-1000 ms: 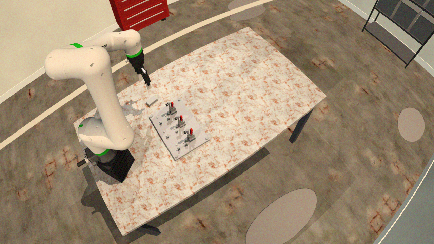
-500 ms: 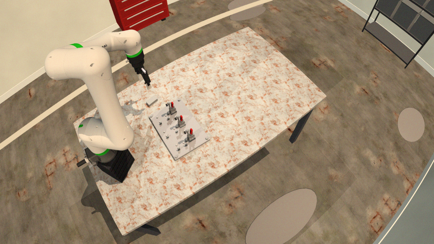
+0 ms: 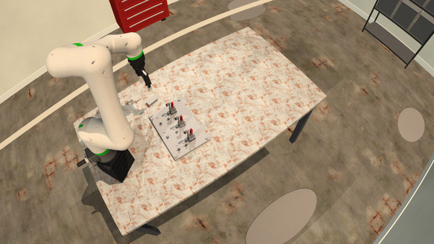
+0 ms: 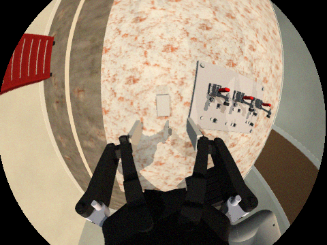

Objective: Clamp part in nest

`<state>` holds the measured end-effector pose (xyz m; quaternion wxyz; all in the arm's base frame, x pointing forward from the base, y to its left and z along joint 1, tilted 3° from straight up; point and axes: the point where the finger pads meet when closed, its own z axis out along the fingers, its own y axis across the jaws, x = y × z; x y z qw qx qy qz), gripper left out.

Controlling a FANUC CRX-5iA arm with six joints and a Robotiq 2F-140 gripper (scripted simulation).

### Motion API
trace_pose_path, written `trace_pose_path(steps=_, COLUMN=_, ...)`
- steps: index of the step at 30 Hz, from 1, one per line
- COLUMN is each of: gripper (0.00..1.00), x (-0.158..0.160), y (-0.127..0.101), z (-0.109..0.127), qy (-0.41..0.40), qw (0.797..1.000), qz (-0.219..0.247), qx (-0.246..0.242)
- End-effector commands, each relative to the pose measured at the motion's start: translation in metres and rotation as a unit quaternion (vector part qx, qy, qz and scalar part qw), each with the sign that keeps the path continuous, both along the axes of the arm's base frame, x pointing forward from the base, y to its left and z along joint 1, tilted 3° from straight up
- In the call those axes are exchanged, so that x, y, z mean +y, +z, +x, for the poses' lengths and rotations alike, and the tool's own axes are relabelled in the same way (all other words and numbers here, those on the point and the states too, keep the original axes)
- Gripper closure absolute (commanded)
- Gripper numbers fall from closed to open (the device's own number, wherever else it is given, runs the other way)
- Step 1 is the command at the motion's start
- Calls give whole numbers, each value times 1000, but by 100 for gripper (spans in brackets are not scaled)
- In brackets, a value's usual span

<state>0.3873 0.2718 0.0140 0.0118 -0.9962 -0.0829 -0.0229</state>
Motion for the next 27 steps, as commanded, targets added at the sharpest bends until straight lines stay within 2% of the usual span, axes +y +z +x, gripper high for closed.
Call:
trace_pose_path(steps=1, gripper=42, x=1, y=-12, z=1, qy=0, qw=1000, qz=0, qx=0)
trace_pose_path(steps=11, gripper=42, x=2, y=-57, z=3, qy=0, qw=1000, qz=0, qx=0)
trace_pose_path(steps=13, gripper=42, x=2, y=-57, z=3, qy=0, qw=1000, qz=0, qx=0)
trace_pose_path(steps=27, gripper=42, x=3, y=-112, z=5, qy=0, qw=1000, qz=0, qx=0)
